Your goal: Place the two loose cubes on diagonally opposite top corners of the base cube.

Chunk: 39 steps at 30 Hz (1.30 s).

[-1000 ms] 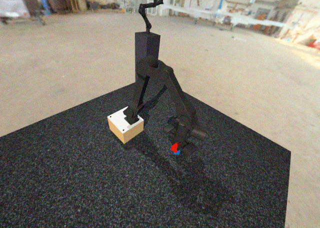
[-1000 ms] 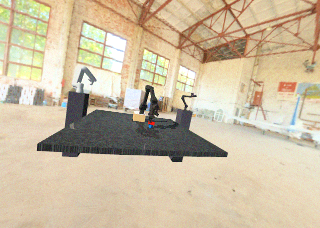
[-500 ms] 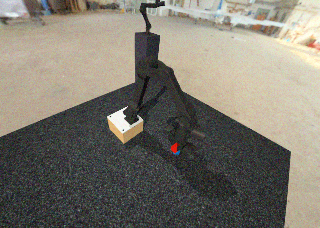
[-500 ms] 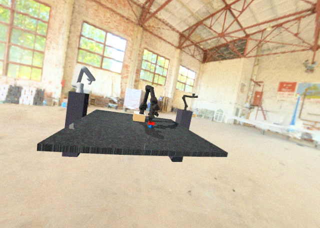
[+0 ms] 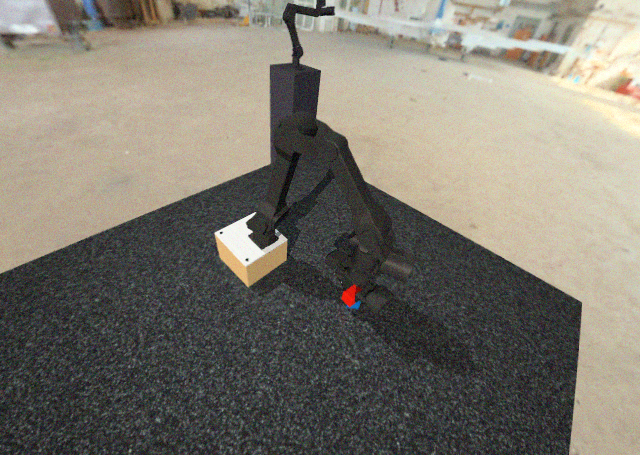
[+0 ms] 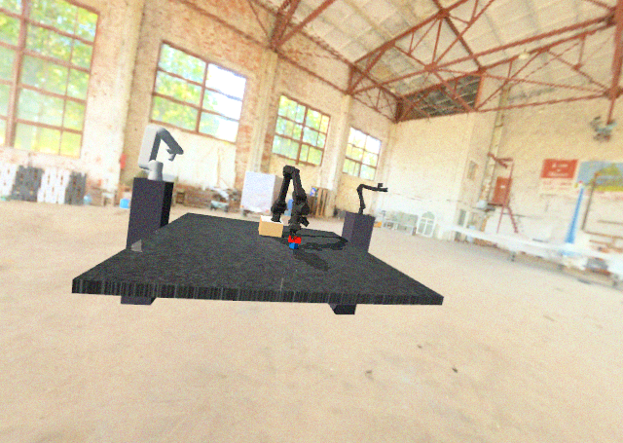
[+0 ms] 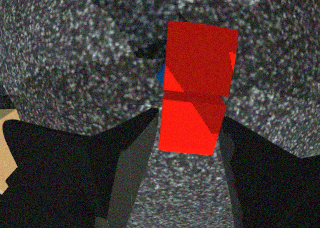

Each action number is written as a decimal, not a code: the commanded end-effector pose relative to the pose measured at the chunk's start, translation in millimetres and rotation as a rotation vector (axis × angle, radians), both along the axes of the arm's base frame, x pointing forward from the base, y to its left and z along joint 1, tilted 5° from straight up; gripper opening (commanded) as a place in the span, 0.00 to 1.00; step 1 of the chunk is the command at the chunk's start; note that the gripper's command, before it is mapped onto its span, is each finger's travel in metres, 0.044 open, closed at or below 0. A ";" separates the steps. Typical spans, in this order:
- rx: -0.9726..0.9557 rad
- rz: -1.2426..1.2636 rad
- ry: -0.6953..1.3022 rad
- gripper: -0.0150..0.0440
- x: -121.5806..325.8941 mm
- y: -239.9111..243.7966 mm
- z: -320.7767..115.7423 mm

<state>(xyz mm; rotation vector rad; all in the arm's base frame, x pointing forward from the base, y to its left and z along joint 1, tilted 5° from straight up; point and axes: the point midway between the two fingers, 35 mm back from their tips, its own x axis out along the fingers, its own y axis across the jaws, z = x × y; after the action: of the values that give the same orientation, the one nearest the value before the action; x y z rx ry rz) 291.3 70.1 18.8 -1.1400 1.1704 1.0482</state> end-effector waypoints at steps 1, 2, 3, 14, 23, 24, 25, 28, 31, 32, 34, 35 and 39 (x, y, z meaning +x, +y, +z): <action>0.000 0.001 0.000 0.60 0.3 0.1 -0.7; 0.000 0.001 0.000 0.60 0.3 0.1 -0.7; 0.000 0.001 0.000 0.60 0.3 0.1 -0.7; 0.000 0.000 0.000 0.60 -2.0 -0.4 19.6; 0.000 0.000 0.000 0.60 -3.5 -0.7 34.0; 0.000 0.000 0.000 0.60 -3.7 -0.7 35.6; 0.000 0.000 0.000 0.60 -3.8 -0.8 37.1; 0.000 0.000 0.000 0.60 -4.3 -0.8 41.9; 0.000 0.000 0.000 0.60 -4.8 -0.9 46.7; 0.000 0.000 0.000 0.60 -5.0 -1.0 48.2; 0.000 0.000 0.000 0.60 -5.3 -1.0 51.4; 0.000 0.000 0.000 0.60 -5.5 -1.1 53.0; 0.000 0.000 0.000 0.60 -6.1 -1.2 59.2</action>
<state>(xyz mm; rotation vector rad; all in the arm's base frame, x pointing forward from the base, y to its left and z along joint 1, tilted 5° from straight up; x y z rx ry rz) 285.2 68.8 71.5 -1.1387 1.1782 1.0538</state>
